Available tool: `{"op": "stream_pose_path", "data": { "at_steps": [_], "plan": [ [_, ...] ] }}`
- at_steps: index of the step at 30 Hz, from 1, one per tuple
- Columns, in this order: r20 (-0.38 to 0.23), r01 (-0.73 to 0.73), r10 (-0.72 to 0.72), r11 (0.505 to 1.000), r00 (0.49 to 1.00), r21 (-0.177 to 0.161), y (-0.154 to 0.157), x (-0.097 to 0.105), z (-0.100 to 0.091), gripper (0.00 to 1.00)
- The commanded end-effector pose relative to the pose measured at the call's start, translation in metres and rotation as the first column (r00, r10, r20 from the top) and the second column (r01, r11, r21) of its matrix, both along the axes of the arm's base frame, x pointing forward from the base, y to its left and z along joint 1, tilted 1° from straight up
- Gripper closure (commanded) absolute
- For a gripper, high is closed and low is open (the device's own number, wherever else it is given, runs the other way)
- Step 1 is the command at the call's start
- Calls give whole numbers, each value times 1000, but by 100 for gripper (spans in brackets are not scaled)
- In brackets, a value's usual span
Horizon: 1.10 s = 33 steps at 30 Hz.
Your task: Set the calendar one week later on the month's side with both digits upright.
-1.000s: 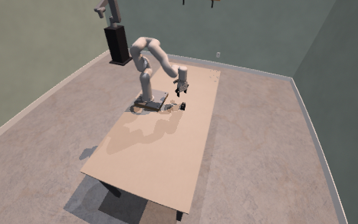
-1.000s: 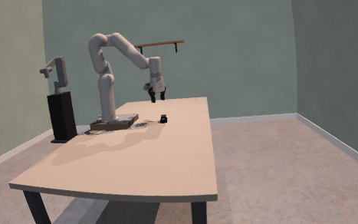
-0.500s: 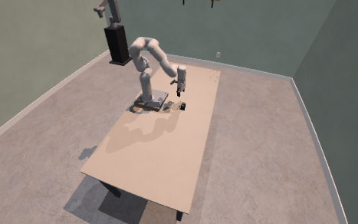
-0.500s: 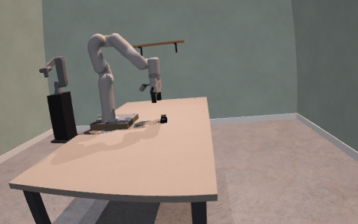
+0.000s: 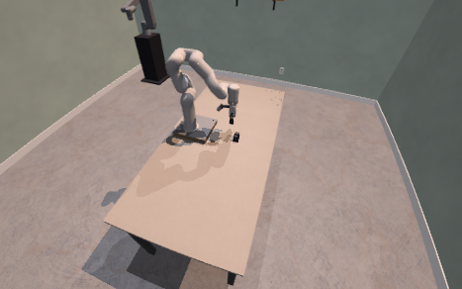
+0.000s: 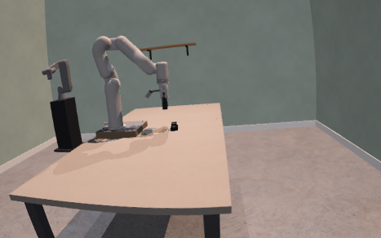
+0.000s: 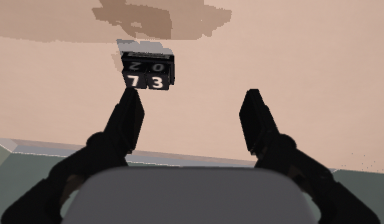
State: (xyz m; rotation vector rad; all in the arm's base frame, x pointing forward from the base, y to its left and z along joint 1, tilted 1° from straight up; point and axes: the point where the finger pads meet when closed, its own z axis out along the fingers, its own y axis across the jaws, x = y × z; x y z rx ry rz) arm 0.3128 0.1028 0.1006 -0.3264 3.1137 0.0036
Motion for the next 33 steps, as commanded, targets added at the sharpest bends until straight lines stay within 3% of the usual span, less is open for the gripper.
{"op": "stream_pose_path", "data": {
  "at_steps": [1,7,15,21,24,28,33],
  "plan": [
    [5,-173,173,985,985,-1,5,-5,0,0],
    [6,-277,277,961,961,-2,8,-9,-2,0],
    [6,-474,474,880,880,-5,13,-17,-4,0],
    [5,-611,611,792,792,-8,17,-23,-5,0],
    [5,-612,612,791,791,-8,17,-23,-5,0],
    [5,-715,715,699,699,-10,21,-29,-7,0],
    [5,-753,753,658,658,-11,22,-31,-7,0]
  ]
}}
